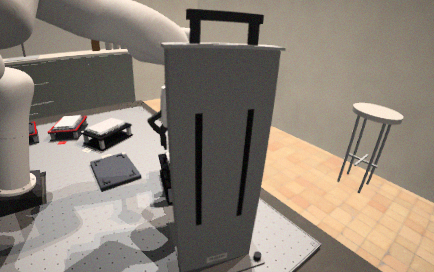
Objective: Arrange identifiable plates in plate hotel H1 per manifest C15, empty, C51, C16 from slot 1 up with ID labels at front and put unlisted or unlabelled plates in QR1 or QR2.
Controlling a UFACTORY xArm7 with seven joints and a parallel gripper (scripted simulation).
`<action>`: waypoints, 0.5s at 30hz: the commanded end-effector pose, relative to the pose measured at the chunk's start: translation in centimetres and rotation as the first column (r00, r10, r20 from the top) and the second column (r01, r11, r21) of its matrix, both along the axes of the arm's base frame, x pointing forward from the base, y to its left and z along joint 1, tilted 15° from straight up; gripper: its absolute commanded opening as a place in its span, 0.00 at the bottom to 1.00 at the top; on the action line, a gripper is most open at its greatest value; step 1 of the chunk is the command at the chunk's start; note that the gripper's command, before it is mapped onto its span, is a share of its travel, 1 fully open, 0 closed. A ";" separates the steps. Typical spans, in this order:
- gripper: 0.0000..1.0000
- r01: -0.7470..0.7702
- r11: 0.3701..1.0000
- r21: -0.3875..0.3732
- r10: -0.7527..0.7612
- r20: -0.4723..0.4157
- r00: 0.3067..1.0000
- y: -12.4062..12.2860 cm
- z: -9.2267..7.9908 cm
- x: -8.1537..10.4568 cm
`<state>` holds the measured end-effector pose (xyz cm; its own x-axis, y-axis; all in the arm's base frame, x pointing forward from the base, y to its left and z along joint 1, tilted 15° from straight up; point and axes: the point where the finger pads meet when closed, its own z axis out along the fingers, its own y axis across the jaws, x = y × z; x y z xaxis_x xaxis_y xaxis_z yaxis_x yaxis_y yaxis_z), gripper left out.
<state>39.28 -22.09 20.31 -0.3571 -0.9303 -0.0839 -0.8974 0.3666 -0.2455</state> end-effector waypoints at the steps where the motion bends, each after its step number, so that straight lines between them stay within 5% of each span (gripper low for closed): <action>1: 1.00 0.000 1.000 -0.002 0.000 0.003 1.000 0.0 0.4 0.0; 15: 1.00 0.000 1.000 -0.002 0.000 0.003 1.000 0.0 2.7 -0.6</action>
<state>38.71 -22.07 22.41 -0.3571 -0.9303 -0.0839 -0.8974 0.3666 -0.2455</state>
